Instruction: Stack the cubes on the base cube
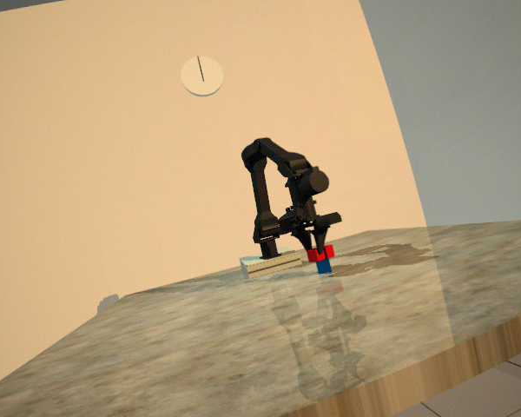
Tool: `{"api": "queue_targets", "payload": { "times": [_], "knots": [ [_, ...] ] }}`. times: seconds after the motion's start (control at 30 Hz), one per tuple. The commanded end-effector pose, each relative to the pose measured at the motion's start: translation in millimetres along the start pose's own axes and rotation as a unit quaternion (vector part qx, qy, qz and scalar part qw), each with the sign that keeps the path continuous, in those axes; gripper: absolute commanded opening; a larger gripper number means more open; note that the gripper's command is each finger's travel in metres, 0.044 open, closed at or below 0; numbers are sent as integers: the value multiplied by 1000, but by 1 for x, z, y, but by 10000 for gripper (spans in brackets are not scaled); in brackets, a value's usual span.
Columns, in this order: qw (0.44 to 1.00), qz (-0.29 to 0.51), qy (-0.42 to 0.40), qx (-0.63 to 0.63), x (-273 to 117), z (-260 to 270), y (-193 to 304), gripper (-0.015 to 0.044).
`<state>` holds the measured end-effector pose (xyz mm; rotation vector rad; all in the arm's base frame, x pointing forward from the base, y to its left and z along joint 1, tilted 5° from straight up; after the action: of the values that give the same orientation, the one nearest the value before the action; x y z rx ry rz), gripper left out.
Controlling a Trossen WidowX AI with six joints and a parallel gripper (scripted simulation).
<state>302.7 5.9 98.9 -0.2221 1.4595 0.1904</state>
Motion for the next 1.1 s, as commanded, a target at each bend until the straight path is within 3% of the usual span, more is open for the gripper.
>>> {"api": "queue_targets", "payload": {
  "times": [0.0,0.33,0.47,1.07],
  "knots": [
    [1000,3,-1,2,1,0,1,105],
    [1000,3,-1,2,1,0,1,105],
    [1000,3,-1,2,1,0,1,205],
    [1000,0,0,0,-18,0,0,205]
  ]
}}
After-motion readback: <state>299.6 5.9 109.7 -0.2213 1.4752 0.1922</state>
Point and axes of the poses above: the point midway between the two fingers, 35 mm back from their tips, its own x axis out along the fingers, its own z axis across the jaws, y = z × x, the point moved 3 cm from there along -x, back along the fingers, and after that the axes turned 3 degrees about x, right-handed, at the moved point
